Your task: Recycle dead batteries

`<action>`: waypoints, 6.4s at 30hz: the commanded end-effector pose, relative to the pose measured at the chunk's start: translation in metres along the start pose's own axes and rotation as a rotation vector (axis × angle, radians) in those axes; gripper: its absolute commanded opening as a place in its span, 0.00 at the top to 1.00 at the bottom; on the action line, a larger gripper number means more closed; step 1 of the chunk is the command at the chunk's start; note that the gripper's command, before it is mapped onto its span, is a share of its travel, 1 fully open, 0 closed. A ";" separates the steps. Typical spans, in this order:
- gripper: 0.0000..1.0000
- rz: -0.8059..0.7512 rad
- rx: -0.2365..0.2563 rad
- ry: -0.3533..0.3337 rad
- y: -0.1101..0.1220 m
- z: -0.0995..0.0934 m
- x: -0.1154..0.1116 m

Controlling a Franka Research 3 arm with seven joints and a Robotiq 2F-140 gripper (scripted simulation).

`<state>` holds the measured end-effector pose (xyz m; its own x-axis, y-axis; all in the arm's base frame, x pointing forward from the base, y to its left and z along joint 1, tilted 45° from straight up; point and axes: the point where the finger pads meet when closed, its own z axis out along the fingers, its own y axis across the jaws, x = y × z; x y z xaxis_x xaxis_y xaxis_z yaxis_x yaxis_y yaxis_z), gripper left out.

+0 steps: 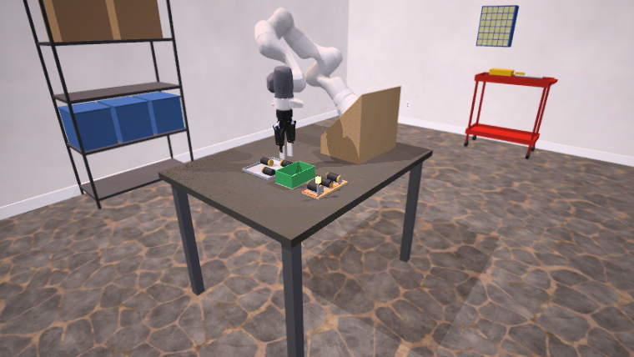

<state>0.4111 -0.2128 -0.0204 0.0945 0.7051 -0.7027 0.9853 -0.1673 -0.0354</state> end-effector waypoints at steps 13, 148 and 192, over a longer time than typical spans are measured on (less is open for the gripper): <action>0.71 -0.001 -0.002 0.001 0.001 0.000 0.001; 0.84 -0.001 -0.002 0.001 -0.001 0.045 0.002; 0.84 -0.001 -0.002 0.001 -0.001 -0.001 0.002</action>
<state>0.4113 -0.2118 -0.0232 0.1053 0.7056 -0.7008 0.9851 -0.1704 -0.0236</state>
